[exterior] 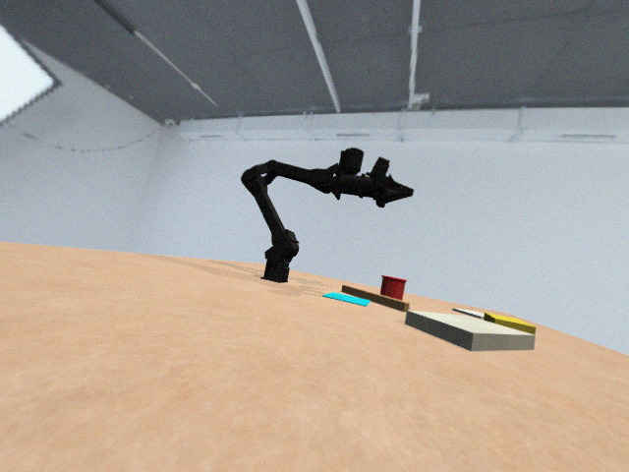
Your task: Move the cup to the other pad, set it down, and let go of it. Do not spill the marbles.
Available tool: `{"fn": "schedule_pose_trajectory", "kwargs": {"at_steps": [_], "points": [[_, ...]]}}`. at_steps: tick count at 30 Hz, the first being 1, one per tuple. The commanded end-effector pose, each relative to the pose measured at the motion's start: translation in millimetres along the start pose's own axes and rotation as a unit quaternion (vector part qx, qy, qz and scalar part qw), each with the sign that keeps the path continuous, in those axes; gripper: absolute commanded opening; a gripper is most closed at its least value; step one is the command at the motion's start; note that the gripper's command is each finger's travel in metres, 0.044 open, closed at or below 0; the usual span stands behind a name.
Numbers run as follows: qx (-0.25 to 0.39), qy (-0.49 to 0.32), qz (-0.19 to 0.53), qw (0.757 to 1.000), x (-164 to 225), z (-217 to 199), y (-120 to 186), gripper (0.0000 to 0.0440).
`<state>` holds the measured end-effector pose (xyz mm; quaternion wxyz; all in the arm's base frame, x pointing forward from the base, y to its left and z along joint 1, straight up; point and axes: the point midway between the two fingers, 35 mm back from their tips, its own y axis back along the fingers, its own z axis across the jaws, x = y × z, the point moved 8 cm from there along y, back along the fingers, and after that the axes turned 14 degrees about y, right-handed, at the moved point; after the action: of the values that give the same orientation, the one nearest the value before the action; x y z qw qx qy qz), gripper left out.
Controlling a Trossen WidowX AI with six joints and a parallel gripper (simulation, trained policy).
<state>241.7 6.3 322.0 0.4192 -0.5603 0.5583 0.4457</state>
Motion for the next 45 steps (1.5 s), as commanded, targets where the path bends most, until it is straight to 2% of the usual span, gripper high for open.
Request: {"fn": "schedule_pose_trajectory", "kwargs": {"at_steps": [1,10,28,45], "points": [[-0.007,-0.011,0.018,1.0,-3.0,1.5,-4.5,0.0032],[-0.027,-0.047,0.054,0.997,-14.6,5.6,-14.5,0.0106],[-0.062,-0.131,0.149,0.978,-33.3,17.9,-36.0,0.011],[-0.073,-0.217,0.251,0.941,-48.1,32.2,-54.0,0.0129]]}}
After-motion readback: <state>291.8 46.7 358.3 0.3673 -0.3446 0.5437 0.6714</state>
